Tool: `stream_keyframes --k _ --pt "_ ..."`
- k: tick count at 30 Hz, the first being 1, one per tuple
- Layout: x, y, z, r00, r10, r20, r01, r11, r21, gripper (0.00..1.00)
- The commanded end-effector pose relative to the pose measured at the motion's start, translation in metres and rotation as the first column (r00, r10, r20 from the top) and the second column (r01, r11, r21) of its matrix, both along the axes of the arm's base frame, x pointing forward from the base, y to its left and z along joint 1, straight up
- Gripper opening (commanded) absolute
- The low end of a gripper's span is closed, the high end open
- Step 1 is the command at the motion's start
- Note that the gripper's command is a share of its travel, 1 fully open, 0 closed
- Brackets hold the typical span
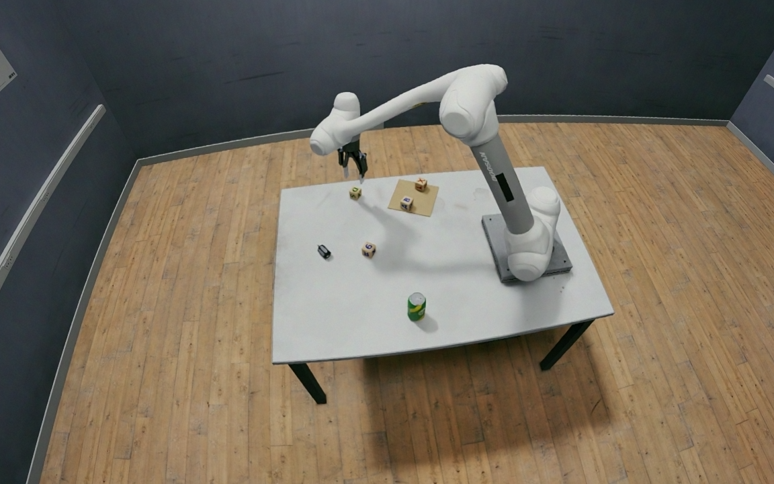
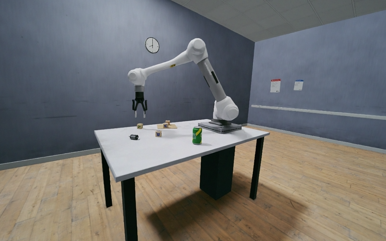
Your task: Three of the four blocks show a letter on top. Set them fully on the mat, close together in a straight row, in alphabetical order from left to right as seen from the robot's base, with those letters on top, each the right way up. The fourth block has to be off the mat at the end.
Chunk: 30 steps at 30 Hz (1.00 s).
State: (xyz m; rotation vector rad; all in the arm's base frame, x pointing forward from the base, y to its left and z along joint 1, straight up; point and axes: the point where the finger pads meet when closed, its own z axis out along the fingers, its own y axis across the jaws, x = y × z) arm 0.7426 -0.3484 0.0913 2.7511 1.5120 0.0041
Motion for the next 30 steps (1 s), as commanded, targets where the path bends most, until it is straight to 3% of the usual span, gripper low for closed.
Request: stream_keyframes --k 1,21,30 --pt "0.003 0.000 0.001 1.000 0.000 -0.001 0.001 1.000 0.001 0.55" --pt "0.004 0.000 -0.001 1.000 0.000 0.001 0.000 1.000 0.000 0.55" --pt "0.002 0.001 -0.013 1.000 0.000 -0.002 0.000 1.000 0.001 0.55"
